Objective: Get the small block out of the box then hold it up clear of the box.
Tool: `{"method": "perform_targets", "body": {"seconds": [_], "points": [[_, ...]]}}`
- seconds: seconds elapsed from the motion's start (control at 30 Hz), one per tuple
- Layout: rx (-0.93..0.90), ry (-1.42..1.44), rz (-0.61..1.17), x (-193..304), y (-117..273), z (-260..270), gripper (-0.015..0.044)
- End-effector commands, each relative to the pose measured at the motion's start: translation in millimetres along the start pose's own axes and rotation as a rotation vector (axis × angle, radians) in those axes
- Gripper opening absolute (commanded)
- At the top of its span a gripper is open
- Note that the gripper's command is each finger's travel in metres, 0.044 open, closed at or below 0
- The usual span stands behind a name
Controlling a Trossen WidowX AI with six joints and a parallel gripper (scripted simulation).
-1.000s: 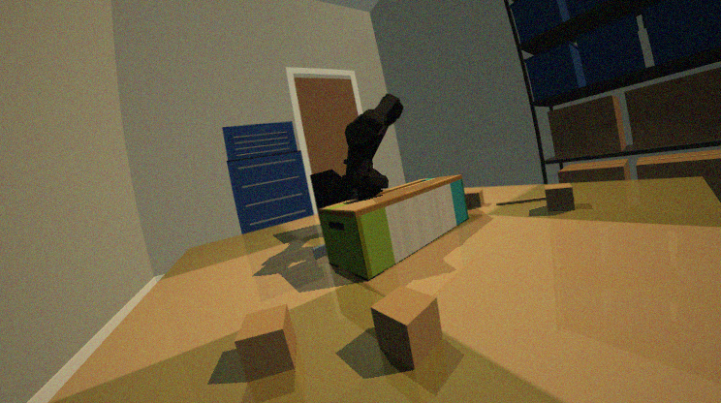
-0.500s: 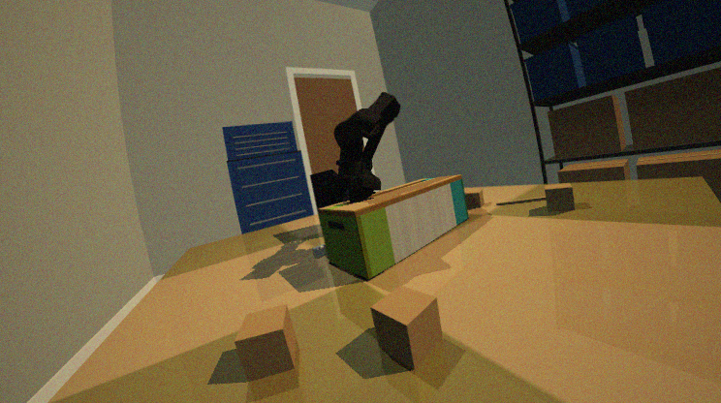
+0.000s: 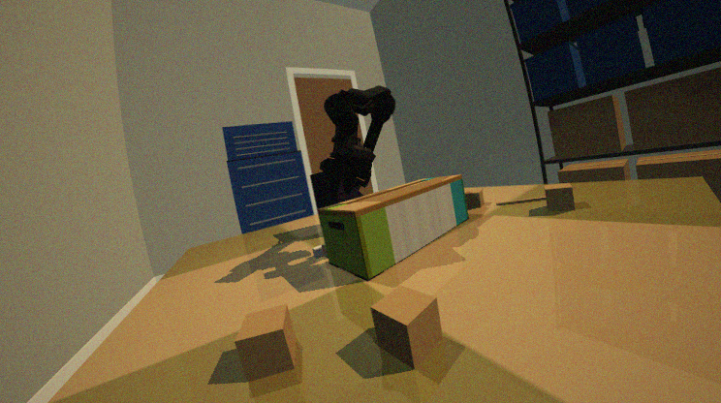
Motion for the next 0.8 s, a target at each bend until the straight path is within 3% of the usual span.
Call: {"method": "perform_targets", "body": {"seconds": [0.0, 0.5, 0.77], "points": [[0.017, -0.281, -0.027, 6.1, 0.1, 4.4, 0.0285], [-0.052, -1.900, -0.235, 29.9, -2.0, 25.5, 0.0285], [-0.150, -2.411, -0.312, 36.8, -2.8, 32.6, 0.0285]]}}
Point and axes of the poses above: the point midway between the two fingers, 35 mm back from their tips, its own y axis back along the fingers, its own z axis across the jaws, x = y × z, the point moved 5 cm from there along y, back along the fingers, and after that the axes turned 6 degrees about y, right-handed, at the moved point
